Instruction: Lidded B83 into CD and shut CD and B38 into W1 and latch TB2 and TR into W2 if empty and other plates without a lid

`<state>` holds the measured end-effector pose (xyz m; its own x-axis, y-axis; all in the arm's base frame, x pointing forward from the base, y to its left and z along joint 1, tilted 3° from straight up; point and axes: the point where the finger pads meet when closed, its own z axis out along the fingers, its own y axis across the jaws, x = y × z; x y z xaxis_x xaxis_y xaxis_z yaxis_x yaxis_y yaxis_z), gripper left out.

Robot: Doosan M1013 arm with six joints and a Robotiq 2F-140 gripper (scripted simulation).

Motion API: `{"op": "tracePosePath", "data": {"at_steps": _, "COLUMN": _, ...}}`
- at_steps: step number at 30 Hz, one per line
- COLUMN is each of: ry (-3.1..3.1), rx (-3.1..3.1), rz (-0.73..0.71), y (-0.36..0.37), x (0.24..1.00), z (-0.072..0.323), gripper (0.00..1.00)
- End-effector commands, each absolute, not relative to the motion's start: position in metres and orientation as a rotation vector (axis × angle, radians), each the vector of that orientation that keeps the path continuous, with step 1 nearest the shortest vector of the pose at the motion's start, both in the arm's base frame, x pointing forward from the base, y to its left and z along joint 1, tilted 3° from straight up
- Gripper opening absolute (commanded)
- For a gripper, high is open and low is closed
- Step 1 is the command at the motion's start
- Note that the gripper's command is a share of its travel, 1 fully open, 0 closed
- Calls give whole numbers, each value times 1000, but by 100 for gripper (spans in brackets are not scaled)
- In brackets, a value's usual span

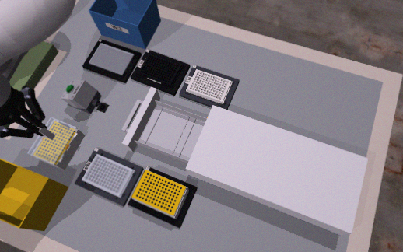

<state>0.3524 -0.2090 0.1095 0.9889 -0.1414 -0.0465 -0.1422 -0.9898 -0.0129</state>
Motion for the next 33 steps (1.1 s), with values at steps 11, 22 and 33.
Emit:
{"op": "tracePosePath", "data": {"at_steps": 11, "ry": 222, "rx": -3117, "rz": 71, "y": -209, "x": 352, "z": 110, "gripper": 0}}
{"op": "tracePosePath", "data": {"at_steps": 22, "ry": 222, "rx": -3117, "rz": 71, "y": -209, "x": 353, "z": 122, "gripper": 0}}
{"op": "tracePosePath", "data": {"at_steps": 33, "ry": 222, "rx": -3117, "rz": 71, "y": -210, "x": 354, "z": 144, "gripper": 0}}
